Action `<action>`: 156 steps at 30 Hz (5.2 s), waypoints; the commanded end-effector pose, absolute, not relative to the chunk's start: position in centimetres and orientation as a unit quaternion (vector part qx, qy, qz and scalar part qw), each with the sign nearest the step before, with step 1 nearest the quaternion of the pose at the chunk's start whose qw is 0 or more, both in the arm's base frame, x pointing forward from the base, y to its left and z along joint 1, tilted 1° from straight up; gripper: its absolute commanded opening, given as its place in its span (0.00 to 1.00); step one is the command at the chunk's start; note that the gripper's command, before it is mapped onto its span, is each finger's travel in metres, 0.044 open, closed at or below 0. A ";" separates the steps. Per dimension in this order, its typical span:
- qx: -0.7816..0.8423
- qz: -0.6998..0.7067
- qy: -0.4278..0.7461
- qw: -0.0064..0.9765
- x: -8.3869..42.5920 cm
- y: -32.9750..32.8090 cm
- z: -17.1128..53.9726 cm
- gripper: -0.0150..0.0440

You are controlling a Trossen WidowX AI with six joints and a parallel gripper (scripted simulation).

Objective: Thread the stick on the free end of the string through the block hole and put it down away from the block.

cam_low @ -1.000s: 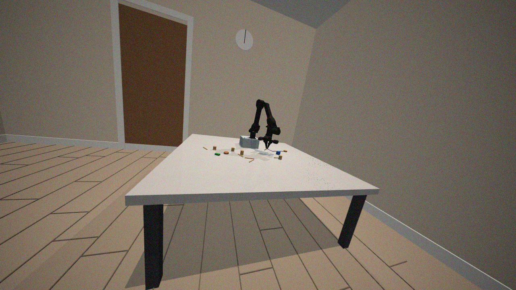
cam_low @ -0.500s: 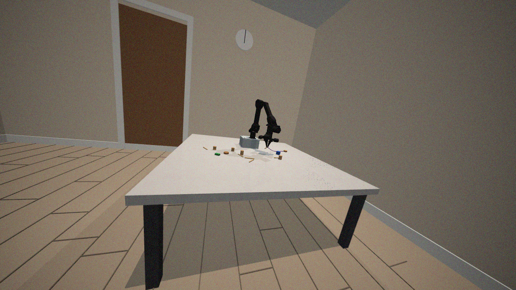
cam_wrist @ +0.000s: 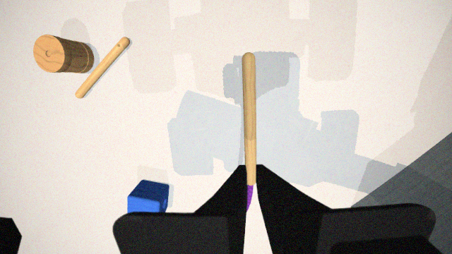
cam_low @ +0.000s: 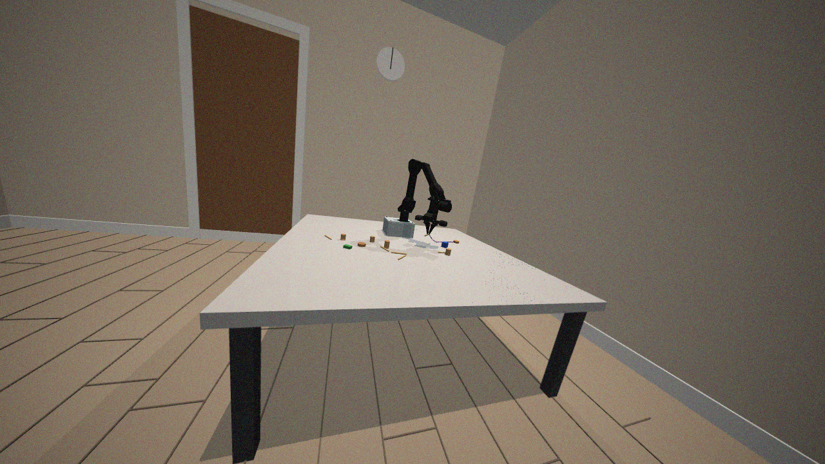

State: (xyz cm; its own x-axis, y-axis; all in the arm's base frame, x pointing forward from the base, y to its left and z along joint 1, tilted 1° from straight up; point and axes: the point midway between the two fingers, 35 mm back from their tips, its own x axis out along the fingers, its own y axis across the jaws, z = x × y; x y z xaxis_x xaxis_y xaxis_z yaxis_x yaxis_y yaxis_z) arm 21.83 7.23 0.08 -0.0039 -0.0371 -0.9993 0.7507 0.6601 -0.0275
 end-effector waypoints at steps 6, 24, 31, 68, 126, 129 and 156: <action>0.274 -0.312 0.626 0.660 21.9 8.0 1.2 0.25; 0.263 -0.323 0.606 0.678 21.6 9.6 2.8 0.25; 0.261 -0.325 0.597 0.686 21.4 10.2 3.5 0.25; 0.248 -0.332 0.544 0.729 20.0 13.1 7.2 0.25; -0.015 0.033 0.593 0.804 12.8 12.4 7.6 0.25; -0.035 0.060 0.591 0.803 12.3 12.4 7.5 0.25; -0.136 0.201 0.575 0.782 9.7 12.6 7.6 0.25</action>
State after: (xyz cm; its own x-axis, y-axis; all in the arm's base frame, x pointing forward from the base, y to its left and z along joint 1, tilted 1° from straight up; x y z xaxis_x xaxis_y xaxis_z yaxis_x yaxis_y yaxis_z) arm 10.06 12.68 7.60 0.2638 0.1447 -0.9537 -0.4390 0.8984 0.0149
